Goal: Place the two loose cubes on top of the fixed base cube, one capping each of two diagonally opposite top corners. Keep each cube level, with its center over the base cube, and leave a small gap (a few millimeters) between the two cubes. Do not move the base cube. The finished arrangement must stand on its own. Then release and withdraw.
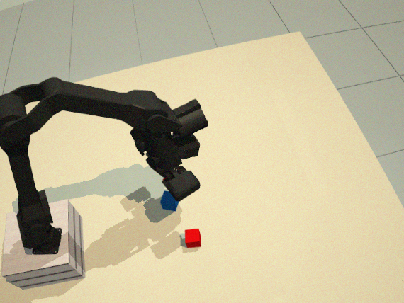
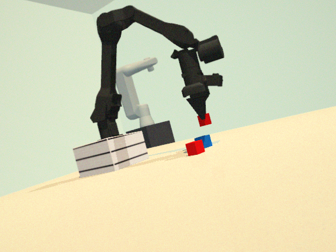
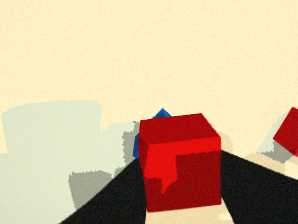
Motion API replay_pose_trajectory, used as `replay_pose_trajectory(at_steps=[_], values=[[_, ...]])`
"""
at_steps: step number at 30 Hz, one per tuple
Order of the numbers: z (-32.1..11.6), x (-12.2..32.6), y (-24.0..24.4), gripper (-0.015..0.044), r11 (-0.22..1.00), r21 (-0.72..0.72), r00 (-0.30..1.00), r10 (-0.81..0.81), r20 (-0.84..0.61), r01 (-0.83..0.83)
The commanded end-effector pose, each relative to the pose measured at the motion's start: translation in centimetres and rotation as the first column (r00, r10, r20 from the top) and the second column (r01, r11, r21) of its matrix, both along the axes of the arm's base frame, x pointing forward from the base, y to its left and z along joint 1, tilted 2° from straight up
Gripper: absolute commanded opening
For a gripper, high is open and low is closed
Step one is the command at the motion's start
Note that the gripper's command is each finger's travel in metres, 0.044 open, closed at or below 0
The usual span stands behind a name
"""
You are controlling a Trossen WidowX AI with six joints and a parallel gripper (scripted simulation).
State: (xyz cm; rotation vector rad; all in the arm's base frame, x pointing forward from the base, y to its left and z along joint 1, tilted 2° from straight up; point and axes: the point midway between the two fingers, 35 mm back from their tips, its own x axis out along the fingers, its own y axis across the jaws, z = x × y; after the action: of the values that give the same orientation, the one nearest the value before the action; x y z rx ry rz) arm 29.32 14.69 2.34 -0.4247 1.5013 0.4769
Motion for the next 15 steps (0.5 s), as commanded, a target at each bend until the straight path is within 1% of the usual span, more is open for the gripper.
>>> replay_pose_trajectory(at_steps=[1, 11, 15], values=[[-0.1, 0.0, 0.1, 0.0105, 1.0, 0.003, 1.0, -0.007, -0.002, 0.007], [-2.5, -0.1, 0.2, 0.0105, 1.0, 0.003, 1.0, -0.008, -0.002, 0.008], [-2.7, -0.1, 0.2, 0.0105, 1.0, 0.003, 1.0, -0.008, -0.002, 0.008]])
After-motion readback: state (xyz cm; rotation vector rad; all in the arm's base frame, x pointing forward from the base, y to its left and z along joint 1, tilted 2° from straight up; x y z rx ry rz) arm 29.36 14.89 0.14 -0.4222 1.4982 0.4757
